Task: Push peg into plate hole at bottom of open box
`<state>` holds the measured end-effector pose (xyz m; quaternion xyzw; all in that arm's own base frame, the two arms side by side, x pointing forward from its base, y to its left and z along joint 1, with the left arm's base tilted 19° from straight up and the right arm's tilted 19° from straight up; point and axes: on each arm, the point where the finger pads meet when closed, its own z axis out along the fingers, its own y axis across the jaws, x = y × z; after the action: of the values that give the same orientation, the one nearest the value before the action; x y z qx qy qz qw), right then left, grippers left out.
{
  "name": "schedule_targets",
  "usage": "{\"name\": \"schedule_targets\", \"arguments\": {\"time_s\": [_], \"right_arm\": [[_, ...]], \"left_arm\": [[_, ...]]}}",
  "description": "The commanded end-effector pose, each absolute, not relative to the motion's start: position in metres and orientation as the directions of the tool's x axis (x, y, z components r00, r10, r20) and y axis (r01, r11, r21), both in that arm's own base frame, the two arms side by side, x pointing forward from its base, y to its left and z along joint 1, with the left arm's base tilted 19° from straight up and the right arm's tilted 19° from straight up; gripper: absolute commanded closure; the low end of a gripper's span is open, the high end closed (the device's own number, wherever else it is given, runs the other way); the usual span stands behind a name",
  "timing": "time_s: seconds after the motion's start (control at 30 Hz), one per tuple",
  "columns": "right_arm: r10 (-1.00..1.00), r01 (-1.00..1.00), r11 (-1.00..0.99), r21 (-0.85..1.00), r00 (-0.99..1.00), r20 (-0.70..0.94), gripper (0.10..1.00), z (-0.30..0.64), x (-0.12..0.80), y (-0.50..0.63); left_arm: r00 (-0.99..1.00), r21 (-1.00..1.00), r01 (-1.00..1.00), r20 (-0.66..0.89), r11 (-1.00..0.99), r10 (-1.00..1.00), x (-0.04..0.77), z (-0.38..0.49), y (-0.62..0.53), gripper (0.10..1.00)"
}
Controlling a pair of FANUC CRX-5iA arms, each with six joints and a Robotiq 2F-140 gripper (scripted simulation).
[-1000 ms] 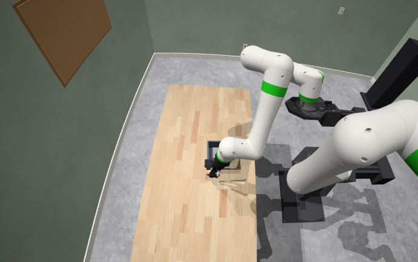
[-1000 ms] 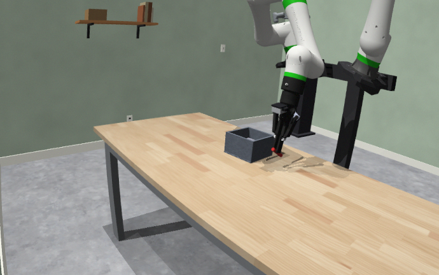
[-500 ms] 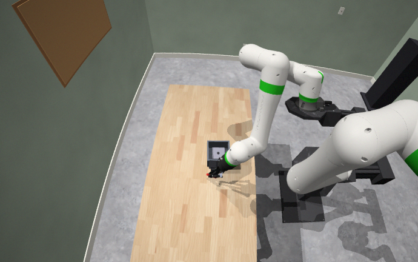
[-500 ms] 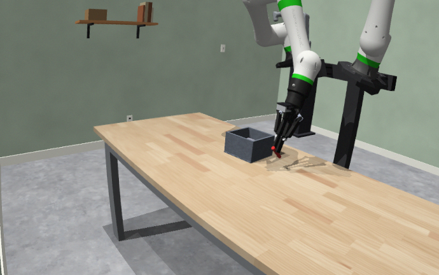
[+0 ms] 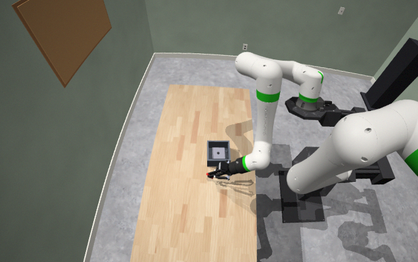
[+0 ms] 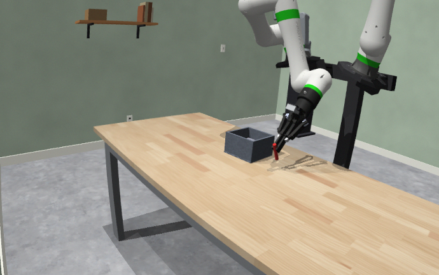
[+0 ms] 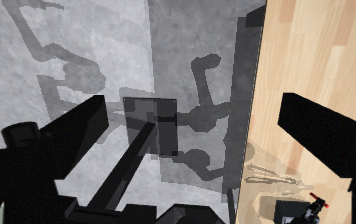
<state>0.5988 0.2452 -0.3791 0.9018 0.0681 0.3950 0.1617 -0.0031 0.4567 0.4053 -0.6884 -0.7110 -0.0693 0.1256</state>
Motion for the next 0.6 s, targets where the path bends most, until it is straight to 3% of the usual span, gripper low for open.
{"name": "schedule_targets", "arguments": {"time_s": [0.0, 0.57], "right_arm": [[0.275, 0.011, -0.948, 0.317, 0.526, 0.805, 0.999, -0.3794, 0.6029, 0.2371], [0.303, 0.012, -0.949, 0.316, 0.322, 0.897, 0.999, -0.3794, 0.6028, 0.2372]], "left_arm": [[-0.020, -0.074, 0.996, 0.276, 0.043, 0.961, -0.0030, 0.4062, 0.4567, 0.098], [-0.020, -0.074, 0.996, 0.276, 0.043, 0.961, -0.0030, 0.4062, 0.4567, 0.098]]}}
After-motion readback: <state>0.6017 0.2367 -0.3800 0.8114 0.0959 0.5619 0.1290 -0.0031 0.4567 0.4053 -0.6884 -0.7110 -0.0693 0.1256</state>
